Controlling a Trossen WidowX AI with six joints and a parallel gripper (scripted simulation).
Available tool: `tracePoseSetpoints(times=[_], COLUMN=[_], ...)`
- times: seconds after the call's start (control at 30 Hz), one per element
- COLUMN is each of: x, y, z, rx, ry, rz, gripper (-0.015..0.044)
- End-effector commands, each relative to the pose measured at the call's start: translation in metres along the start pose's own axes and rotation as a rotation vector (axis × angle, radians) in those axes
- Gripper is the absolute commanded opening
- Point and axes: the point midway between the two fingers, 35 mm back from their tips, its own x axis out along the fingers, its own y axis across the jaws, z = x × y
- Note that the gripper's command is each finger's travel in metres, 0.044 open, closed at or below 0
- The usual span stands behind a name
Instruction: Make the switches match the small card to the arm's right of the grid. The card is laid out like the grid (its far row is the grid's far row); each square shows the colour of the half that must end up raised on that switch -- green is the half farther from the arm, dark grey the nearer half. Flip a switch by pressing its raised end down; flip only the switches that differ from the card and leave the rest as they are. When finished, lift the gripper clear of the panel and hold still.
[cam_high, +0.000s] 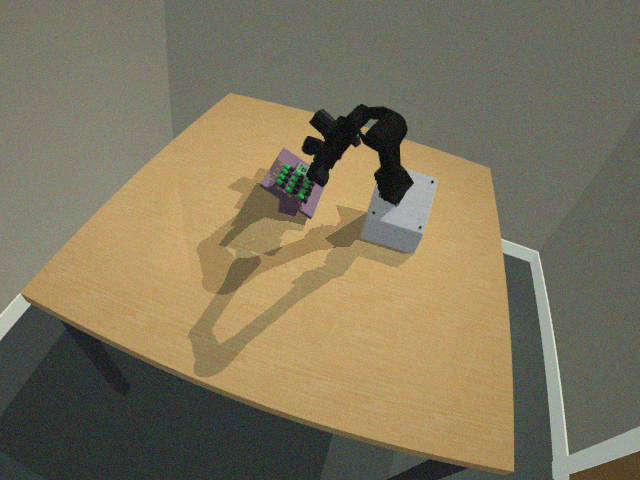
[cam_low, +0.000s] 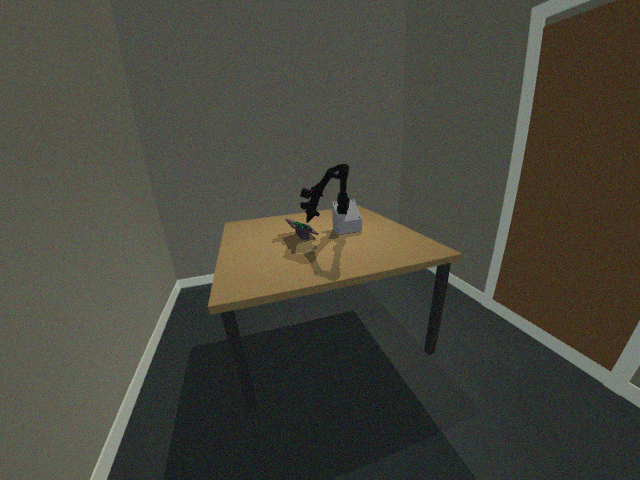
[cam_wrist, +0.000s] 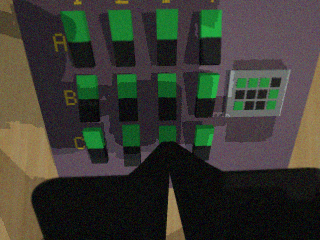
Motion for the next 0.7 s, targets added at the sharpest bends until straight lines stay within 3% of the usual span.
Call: tracePoseSetpoints(times=[0.0,0.67], x=[0.006,0.019], y=[-0.001,-0.001], z=[-0.002,-0.002], rx=[0.008,0.008], ry=[0.005,0.005], rz=[-0.003,-0.003], gripper=[0.0,0.0])
